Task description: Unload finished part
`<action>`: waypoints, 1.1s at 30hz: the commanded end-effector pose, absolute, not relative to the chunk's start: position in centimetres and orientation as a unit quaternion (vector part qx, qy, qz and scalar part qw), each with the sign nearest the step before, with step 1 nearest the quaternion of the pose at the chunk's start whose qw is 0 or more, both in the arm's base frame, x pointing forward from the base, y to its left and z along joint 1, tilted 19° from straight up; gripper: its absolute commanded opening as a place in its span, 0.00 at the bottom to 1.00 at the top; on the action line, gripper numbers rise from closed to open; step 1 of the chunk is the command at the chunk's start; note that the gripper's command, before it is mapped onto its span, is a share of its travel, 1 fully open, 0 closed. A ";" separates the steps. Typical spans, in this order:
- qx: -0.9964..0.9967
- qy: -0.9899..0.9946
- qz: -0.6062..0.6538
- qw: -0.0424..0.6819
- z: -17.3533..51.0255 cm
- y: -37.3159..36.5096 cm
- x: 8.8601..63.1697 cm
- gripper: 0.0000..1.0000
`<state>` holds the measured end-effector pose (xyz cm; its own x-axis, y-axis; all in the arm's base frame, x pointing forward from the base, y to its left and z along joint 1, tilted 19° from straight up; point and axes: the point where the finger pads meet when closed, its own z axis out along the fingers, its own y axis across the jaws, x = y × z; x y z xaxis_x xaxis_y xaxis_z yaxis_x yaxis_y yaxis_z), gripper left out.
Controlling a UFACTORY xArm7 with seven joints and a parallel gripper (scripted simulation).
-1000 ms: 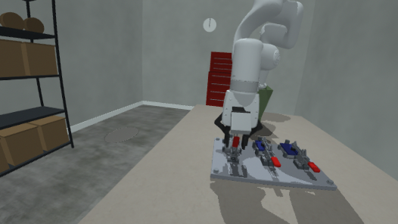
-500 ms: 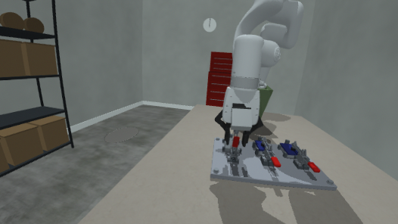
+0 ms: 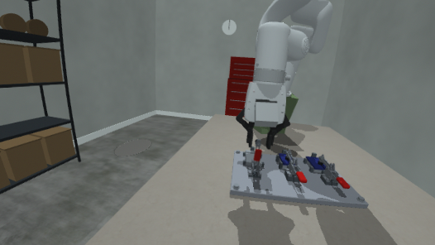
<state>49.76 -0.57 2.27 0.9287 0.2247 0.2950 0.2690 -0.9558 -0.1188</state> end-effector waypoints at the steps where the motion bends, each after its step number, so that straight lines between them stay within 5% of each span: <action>1: -0.979 -0.126 -0.142 0.079 3.1 -0.8 49.7 0.47; 14: -0.979 -0.126 -0.142 0.079 3.1 -0.8 49.7 0.47; 15: -0.979 -0.126 -0.142 0.079 3.1 -0.8 49.7 1.00; 33: -0.979 -0.126 -0.142 0.079 2.8 -0.7 49.7 1.00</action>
